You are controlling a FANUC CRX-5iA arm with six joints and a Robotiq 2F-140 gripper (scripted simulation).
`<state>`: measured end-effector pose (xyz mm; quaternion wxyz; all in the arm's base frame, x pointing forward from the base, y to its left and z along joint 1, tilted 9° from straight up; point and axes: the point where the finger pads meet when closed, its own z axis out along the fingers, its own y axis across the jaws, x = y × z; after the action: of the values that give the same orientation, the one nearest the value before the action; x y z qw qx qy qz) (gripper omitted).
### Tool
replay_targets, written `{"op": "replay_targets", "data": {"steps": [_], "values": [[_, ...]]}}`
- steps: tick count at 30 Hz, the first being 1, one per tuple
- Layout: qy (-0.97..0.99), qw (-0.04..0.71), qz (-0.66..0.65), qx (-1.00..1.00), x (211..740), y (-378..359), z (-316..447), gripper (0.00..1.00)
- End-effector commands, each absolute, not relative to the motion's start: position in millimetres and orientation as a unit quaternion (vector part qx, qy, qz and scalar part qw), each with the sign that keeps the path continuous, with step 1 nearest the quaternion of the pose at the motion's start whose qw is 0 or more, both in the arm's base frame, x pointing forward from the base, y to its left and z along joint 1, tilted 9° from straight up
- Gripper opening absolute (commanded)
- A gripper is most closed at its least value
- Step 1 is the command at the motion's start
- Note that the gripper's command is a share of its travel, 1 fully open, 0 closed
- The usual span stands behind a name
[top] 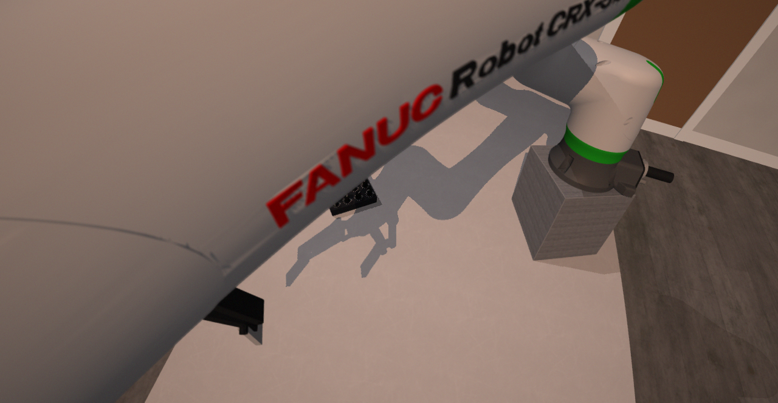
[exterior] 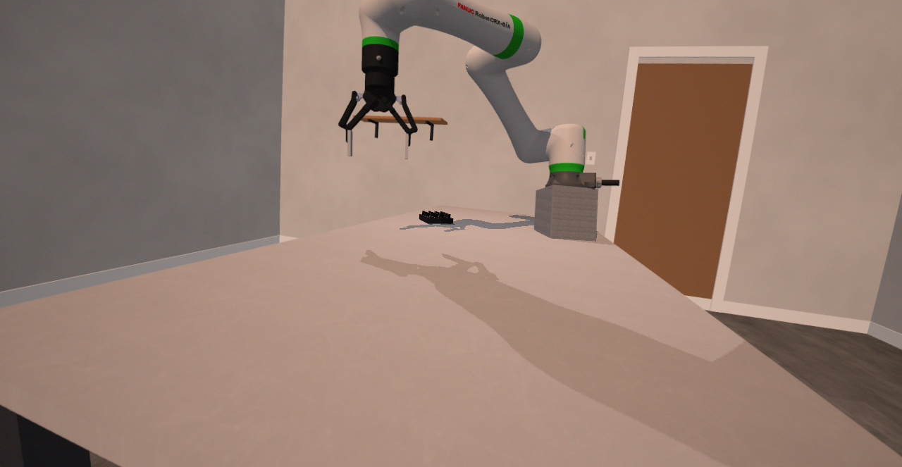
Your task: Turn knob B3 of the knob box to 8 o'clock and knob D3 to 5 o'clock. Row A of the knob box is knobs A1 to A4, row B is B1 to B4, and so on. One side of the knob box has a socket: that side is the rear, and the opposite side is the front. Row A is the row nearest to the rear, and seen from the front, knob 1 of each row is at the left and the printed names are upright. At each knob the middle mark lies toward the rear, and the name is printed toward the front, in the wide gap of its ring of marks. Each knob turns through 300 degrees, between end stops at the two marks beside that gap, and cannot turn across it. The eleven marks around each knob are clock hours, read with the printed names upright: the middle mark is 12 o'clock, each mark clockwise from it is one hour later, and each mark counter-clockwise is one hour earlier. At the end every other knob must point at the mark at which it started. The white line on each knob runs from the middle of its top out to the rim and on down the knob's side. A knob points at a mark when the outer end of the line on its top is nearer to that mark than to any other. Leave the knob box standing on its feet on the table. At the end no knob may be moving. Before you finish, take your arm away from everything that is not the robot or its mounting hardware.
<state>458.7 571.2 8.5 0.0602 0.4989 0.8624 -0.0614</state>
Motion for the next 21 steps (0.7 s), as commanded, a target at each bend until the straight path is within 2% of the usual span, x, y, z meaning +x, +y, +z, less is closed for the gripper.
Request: {"op": "replay_targets", "data": {"steps": [1, 12, 21], "values": [[0.828, 0.067, -0.045, 0.554, 478, 535, 14, 1.00], [0.761, 0.072, -0.036, 0.644, 502, 466, 20, 1.00], [0.672, 0.077, -0.025, 0.736, 515, 381, 22, 1.00]]}}
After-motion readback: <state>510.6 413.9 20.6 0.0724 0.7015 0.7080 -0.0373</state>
